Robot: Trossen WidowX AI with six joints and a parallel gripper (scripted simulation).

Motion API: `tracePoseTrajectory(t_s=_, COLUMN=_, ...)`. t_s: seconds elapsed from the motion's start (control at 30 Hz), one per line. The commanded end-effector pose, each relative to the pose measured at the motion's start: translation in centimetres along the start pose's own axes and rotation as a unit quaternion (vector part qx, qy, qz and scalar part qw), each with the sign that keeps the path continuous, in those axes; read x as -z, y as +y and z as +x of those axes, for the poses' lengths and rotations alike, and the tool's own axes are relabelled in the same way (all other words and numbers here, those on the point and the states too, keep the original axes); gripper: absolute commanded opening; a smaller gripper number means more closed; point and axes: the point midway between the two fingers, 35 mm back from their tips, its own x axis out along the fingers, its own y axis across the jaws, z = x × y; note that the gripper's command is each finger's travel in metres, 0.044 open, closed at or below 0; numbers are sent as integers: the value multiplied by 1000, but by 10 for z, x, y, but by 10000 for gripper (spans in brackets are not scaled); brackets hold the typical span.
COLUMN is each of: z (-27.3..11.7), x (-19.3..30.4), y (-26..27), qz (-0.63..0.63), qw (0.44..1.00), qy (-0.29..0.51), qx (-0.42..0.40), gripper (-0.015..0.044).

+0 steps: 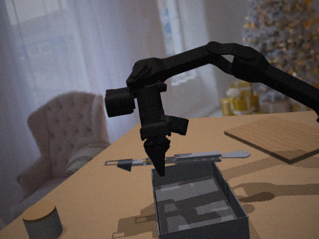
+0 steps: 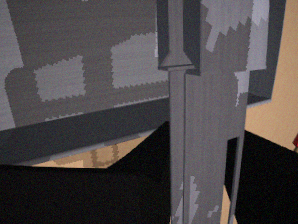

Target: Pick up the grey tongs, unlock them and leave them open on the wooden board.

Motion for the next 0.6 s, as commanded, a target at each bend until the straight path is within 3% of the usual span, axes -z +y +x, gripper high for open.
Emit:
tracePoseTrajectory(t_s=0.0, z=1, x=0, y=0, qz=-1, qw=1000, qy=-3, qx=5, gripper=-150)
tracePoseTrajectory(t_s=0.2, z=4, x=-1, y=0, qz=-2, qw=1000, qy=-8, qx=-20, gripper=-150)
tracePoseTrajectory(t_s=0.57, z=10, x=-2, y=-3, qz=-16, qw=981, qy=-22, qx=-190, gripper=-150)
